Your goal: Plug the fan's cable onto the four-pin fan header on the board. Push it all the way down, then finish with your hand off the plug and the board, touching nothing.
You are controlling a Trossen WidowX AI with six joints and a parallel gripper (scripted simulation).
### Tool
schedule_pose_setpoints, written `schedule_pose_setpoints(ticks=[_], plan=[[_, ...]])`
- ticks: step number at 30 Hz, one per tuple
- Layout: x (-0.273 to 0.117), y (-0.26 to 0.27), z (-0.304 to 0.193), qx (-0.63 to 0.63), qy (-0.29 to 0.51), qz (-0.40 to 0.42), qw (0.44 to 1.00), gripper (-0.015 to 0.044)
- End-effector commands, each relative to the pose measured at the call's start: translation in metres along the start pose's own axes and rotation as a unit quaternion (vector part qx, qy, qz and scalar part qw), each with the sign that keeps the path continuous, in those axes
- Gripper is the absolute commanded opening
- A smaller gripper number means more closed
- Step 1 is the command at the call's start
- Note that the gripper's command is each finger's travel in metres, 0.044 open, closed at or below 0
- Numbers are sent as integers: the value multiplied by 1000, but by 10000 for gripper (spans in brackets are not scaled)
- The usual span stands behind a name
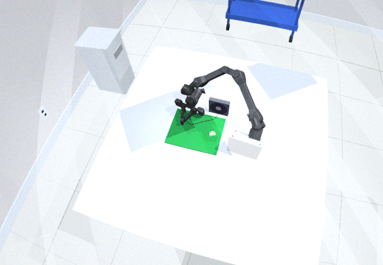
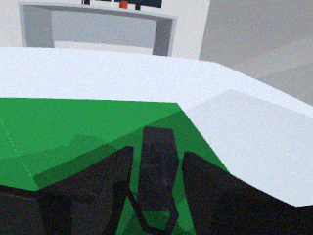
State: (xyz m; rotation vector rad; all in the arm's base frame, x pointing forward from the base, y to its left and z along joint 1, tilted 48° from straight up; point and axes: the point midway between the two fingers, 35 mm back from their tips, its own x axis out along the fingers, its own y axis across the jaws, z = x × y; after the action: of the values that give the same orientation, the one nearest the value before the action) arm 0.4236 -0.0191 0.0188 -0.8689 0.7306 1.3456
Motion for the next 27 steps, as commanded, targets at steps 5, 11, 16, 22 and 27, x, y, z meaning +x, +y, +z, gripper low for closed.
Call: schedule_pose_setpoints(ticks=[5, 11, 16, 22, 27], plan=[[0, 0, 0, 0, 0, 0, 1000, 140], [0, 0, 0, 0, 0, 0, 1000, 140], [0, 0, 0, 0, 0, 0, 1000, 140], [-10, -2, 4, 0, 0, 0, 1000, 140], [-25, -3, 9, 0, 0, 0, 1000, 140]])
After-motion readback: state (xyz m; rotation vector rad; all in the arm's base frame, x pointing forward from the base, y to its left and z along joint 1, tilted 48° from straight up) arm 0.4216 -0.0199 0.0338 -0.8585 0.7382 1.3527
